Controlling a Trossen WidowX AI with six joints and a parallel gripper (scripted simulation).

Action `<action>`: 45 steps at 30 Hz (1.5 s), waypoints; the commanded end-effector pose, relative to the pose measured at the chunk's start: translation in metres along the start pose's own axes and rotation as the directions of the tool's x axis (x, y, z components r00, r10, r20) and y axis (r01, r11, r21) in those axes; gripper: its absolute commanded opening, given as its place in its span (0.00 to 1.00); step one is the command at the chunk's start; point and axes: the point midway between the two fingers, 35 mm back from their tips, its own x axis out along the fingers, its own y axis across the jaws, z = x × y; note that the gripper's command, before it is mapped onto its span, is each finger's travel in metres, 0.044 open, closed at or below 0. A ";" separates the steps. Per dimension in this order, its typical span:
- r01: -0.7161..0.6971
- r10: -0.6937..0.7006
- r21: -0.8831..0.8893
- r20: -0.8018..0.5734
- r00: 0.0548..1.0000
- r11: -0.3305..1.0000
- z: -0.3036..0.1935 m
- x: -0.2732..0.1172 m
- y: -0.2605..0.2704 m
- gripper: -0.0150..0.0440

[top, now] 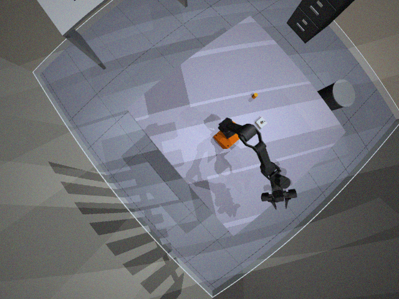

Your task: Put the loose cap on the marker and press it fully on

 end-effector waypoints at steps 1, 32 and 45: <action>-0.139 0.131 -0.047 -0.138 0.982 0.989 -0.028 -0.033 0.062 0.68; -0.566 0.068 -0.166 -0.927 0.369 0.808 -0.249 -0.433 0.184 0.68; -0.536 -0.340 -0.327 -0.937 0.079 0.778 -0.280 -0.625 0.082 0.68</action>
